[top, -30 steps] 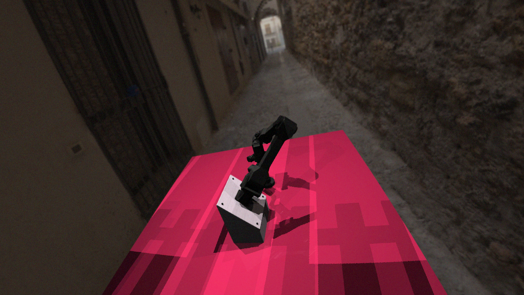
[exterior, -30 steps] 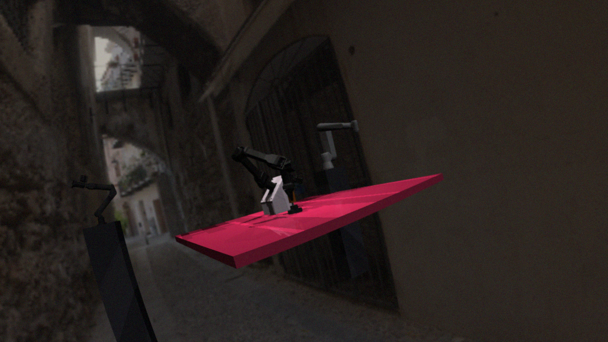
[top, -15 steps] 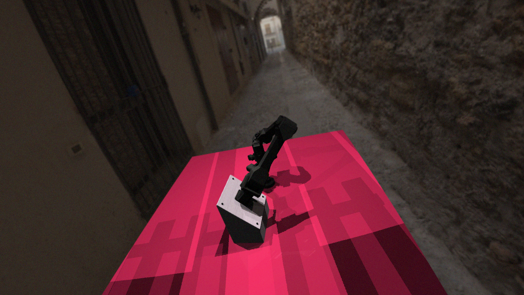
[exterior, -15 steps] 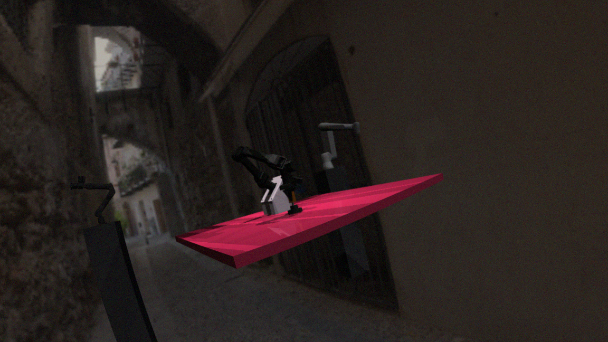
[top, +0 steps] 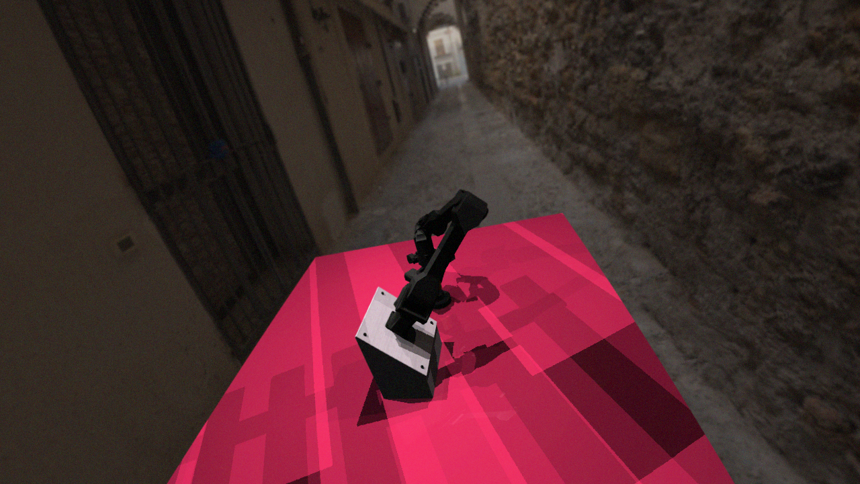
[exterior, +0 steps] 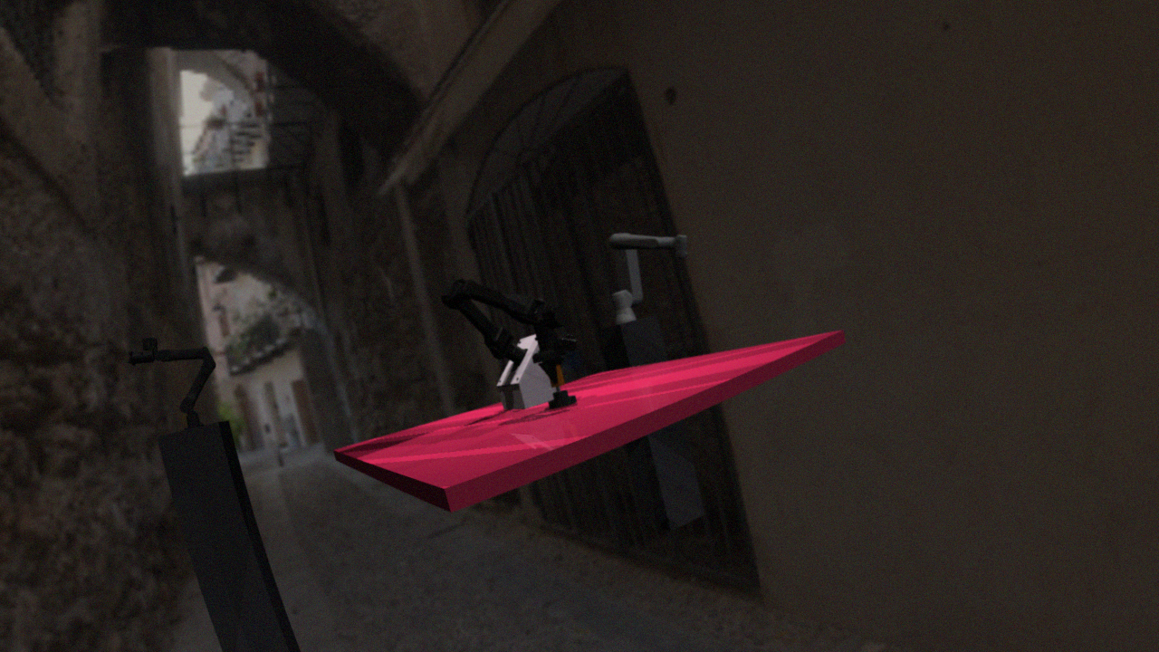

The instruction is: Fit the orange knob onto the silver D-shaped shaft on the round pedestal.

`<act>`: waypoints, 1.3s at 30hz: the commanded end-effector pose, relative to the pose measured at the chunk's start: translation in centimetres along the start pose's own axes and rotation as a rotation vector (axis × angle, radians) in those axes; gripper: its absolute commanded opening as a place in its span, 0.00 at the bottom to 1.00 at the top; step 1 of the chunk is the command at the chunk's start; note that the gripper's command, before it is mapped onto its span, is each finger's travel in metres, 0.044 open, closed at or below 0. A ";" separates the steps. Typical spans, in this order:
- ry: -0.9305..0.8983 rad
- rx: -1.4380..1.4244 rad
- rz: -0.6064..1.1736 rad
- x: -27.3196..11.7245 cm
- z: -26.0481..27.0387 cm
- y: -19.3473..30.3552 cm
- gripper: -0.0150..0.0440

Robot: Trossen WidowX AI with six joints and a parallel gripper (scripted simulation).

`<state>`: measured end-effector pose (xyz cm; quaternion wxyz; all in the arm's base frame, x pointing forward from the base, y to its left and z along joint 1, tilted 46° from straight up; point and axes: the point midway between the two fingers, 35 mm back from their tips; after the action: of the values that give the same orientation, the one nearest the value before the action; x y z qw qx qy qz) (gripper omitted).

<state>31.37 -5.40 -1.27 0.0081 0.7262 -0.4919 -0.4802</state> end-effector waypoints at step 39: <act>-0.001 0.212 -0.001 -0.2 0.0 -0.1 0.25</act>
<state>31.39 -5.39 -1.27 -0.0680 0.7230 -0.5395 -0.4261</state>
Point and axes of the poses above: the point midway between the two fingers, 35 mm back from their tips, its own x axis out along the fingers, its own z axis across the jaws, y = z × x, and after that the axes turned 5 degrees about x, right-handed
